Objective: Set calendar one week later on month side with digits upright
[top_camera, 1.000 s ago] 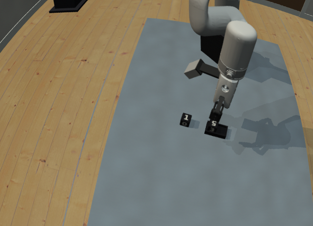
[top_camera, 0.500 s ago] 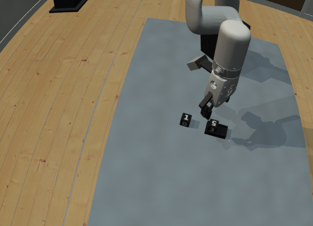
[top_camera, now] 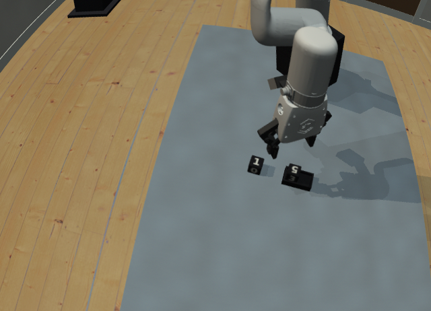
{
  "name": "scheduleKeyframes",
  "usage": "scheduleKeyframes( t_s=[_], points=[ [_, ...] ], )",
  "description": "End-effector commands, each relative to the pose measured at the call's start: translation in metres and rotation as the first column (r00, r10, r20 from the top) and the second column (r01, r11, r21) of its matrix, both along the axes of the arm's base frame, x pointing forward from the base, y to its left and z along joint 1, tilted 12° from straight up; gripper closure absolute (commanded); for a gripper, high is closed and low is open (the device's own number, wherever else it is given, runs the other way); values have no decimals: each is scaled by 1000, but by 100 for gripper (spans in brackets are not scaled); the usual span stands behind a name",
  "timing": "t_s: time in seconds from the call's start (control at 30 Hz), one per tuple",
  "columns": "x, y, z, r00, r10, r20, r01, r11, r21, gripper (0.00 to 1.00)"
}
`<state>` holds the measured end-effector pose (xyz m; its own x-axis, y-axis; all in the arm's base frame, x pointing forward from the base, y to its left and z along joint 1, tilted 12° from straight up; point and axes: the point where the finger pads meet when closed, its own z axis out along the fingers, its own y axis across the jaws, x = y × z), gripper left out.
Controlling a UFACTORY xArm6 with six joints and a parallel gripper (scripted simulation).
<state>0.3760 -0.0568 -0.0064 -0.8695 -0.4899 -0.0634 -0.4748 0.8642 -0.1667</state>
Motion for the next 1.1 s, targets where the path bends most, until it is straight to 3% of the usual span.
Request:
scheduleKeyframes(
  t_s=[0.0, 0.17, 0.2, 0.37, 0.63, 0.7, 0.77, 1.07],
  points=[
    [1, -5, 0, 986, -164, 38, 164, 986, -2, 0],
    [1, -7, 0, 968, -248, 47, 247, 969, 14, 0],
    [0, -10, 0, 946, -319, 55, 318, 948, 28, 0],
    [0, -13, 0, 909, -413, 62, 411, 911, 48, 0],
    [-1, -19, -1, 788, -612, 73, 605, 791, 96, 0],
    [-1, -19, -1, 788, -612, 73, 605, 791, 96, 0],
    [-1, -22, -1, 722, -688, 73, 679, 724, 117, 0],
    [-2, -28, -2, 567, -821, 69, 806, 570, 159, 0]
  ],
)
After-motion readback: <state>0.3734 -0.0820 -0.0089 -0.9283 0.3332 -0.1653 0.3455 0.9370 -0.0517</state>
